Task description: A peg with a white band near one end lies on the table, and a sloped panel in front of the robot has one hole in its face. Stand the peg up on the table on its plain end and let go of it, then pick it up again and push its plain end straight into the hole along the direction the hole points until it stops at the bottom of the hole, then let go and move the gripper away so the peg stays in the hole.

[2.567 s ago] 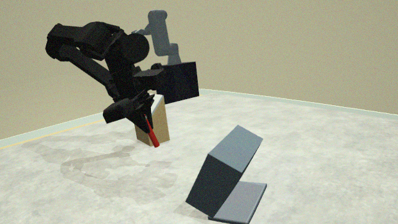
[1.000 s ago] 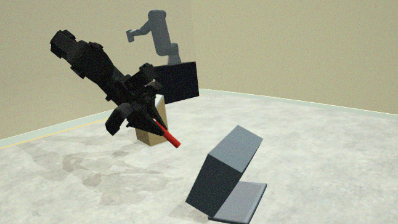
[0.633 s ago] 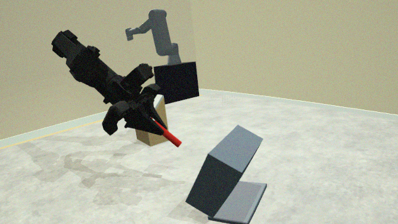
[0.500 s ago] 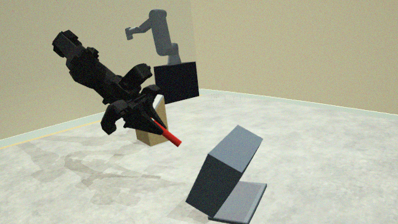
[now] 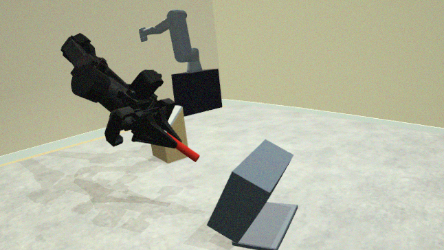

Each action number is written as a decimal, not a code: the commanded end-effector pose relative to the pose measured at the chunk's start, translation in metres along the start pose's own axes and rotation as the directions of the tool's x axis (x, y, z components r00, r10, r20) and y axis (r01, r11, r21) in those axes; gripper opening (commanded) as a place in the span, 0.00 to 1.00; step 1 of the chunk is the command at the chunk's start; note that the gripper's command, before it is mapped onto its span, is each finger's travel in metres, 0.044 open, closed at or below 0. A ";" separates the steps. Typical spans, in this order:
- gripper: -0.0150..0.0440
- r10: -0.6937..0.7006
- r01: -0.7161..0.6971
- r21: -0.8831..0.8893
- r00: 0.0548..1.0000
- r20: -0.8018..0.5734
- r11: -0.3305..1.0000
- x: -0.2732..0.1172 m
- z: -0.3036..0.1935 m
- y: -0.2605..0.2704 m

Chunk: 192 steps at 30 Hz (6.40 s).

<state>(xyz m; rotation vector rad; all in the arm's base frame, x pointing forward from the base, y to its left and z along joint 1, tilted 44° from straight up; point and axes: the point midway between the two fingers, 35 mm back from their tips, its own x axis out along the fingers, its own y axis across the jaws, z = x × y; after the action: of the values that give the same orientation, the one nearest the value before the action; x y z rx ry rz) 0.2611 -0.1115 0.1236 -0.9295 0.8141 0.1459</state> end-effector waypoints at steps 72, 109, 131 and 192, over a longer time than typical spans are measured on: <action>0.25 -0.103 0.111 -0.072 0.989 0.105 0.991 0.066 0.013 -0.023; 0.25 -0.102 0.110 -0.078 0.989 0.106 0.991 0.078 0.014 -0.024; 0.25 -0.102 0.111 -0.078 0.989 0.107 0.991 0.093 0.015 -0.026; 1.00 -0.101 0.110 -0.082 0.989 0.108 0.991 0.087 0.015 -0.028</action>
<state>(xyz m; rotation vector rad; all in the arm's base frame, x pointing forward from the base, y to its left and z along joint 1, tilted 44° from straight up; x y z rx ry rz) 0.3455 -0.1374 0.0852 -1.0339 0.6685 0.1343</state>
